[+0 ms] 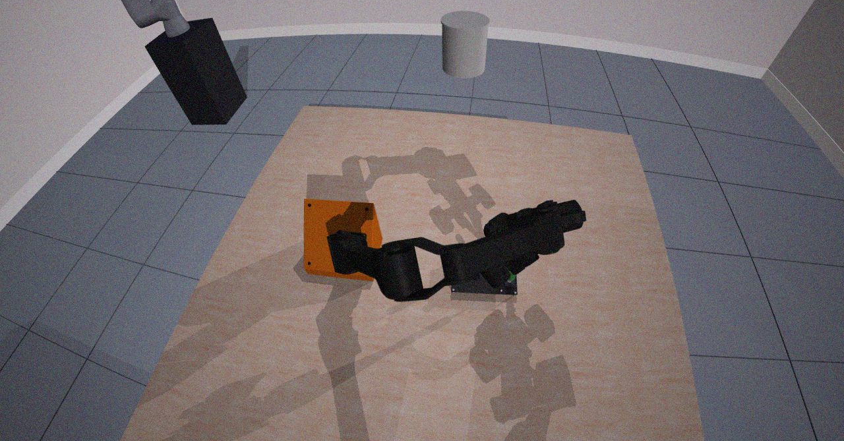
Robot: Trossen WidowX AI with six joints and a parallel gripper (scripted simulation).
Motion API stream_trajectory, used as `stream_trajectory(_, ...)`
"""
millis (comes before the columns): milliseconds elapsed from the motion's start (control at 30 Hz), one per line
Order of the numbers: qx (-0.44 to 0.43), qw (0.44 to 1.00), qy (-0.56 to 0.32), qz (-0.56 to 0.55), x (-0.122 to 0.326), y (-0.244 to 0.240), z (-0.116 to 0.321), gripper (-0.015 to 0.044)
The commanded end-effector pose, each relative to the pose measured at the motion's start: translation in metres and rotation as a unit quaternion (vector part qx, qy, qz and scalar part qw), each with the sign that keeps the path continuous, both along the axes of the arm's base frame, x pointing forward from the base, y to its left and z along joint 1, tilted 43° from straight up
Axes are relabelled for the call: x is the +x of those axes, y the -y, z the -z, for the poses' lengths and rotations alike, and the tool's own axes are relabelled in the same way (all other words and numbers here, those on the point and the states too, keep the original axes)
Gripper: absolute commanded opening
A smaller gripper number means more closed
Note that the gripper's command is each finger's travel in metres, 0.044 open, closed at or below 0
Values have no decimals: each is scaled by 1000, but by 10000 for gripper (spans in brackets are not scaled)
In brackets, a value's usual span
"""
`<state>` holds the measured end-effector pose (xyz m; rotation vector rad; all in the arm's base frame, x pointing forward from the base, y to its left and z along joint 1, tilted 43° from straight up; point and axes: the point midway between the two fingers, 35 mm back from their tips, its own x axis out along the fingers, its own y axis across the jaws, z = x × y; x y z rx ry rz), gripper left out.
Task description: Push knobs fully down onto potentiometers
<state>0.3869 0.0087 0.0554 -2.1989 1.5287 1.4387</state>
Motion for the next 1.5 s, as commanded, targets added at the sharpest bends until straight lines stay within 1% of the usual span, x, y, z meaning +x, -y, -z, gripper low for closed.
stream_trajectory(0,-3,1000,-1,5,0,6,4,0)
stream_trajectory(1467,-3,1000,-1,5,1,17,16,0)
